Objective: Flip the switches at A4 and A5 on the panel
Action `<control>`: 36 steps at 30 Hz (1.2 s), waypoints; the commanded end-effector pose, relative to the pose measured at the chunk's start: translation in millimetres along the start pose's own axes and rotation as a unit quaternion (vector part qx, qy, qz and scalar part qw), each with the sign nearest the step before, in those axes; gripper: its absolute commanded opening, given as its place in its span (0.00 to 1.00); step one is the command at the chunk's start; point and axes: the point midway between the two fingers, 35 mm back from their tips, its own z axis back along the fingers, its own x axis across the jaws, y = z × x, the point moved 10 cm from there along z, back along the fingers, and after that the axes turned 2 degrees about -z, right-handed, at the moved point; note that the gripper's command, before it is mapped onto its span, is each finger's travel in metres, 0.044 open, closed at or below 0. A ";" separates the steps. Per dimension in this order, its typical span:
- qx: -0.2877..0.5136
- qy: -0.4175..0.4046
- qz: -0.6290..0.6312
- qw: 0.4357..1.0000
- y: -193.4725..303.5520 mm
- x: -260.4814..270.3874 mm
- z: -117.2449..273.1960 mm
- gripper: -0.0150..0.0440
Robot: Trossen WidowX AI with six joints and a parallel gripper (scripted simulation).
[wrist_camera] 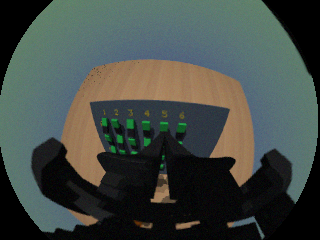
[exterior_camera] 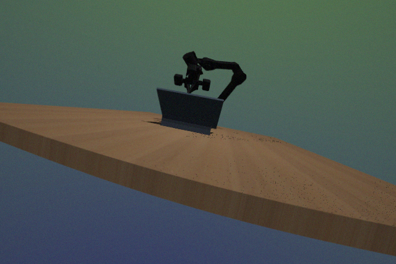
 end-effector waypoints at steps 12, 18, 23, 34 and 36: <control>0.003 -0.001 -0.003 1.000 0.5 0.4 -20.8 0.25; 0.003 -0.001 -0.003 1.000 0.5 0.5 -21.9 0.25; 0.003 -0.001 -0.003 1.000 0.5 0.5 -21.9 0.25; 0.003 -0.001 -0.003 1.000 0.5 0.5 -22.2 0.25; 0.003 -0.001 -0.003 1.000 0.4 0.5 -22.4 0.25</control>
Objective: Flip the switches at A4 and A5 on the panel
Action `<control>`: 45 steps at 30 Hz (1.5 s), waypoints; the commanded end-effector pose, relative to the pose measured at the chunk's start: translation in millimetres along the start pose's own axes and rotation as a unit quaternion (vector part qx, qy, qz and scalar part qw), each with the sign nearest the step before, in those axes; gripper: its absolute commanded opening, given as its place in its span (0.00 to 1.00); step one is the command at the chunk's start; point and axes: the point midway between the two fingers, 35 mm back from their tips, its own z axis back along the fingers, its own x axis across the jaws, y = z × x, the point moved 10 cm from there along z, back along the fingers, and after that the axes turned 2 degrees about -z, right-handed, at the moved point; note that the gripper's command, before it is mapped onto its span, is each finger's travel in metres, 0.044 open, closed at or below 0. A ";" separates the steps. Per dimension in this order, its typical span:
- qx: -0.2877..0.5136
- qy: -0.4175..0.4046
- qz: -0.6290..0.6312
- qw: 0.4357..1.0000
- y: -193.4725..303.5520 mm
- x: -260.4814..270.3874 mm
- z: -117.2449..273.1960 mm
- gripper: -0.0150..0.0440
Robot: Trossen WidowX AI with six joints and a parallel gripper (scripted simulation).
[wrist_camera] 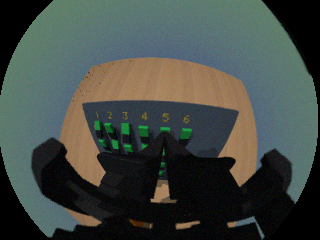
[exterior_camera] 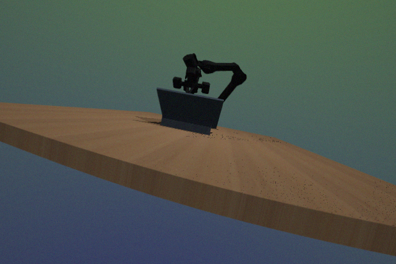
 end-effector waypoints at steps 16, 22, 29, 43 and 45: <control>0.001 0.001 -0.002 1.000 0.1 -0.3 -2.7 0.25; 0.001 0.001 -0.002 1.000 0.1 -0.3 -3.5 0.25; 0.001 0.001 -0.002 1.000 0.1 -0.3 -4.4 0.25; -0.001 0.001 0.000 1.000 0.3 -1.1 5.1 0.25; -0.005 0.003 -0.002 1.000 2.5 -2.1 34.9 0.25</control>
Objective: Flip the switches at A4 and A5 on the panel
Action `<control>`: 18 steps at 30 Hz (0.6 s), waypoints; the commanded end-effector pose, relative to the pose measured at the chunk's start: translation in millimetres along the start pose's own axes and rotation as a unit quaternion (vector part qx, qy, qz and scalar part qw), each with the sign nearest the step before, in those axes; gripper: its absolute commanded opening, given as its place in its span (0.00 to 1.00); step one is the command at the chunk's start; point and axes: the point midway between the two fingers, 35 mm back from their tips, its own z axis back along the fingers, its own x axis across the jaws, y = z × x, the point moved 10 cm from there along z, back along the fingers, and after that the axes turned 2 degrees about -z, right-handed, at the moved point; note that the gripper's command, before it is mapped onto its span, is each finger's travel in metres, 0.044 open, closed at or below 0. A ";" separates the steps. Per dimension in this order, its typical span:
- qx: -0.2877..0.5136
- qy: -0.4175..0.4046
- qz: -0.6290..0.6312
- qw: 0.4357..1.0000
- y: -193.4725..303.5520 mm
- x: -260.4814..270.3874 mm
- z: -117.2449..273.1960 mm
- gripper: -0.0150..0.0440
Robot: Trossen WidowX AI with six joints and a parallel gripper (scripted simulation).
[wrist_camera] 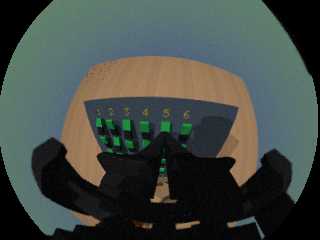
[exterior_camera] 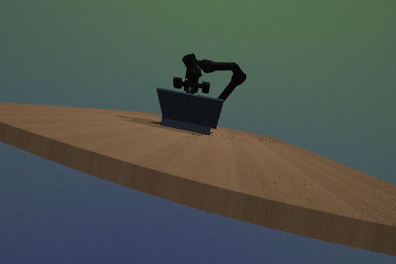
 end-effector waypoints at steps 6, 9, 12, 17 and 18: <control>-0.019 0.005 0.001 1.000 3.8 -0.5 53.7 0.25; -0.019 0.005 0.000 1.000 18.0 9.3 55.8 0.25; -0.018 0.004 -0.001 1.000 48.6 28.8 57.8 0.25; -0.018 0.004 -0.001 1.000 74.9 43.7 57.3 0.25; -0.018 0.004 -0.001 1.000 74.9 43.7 57.3 0.25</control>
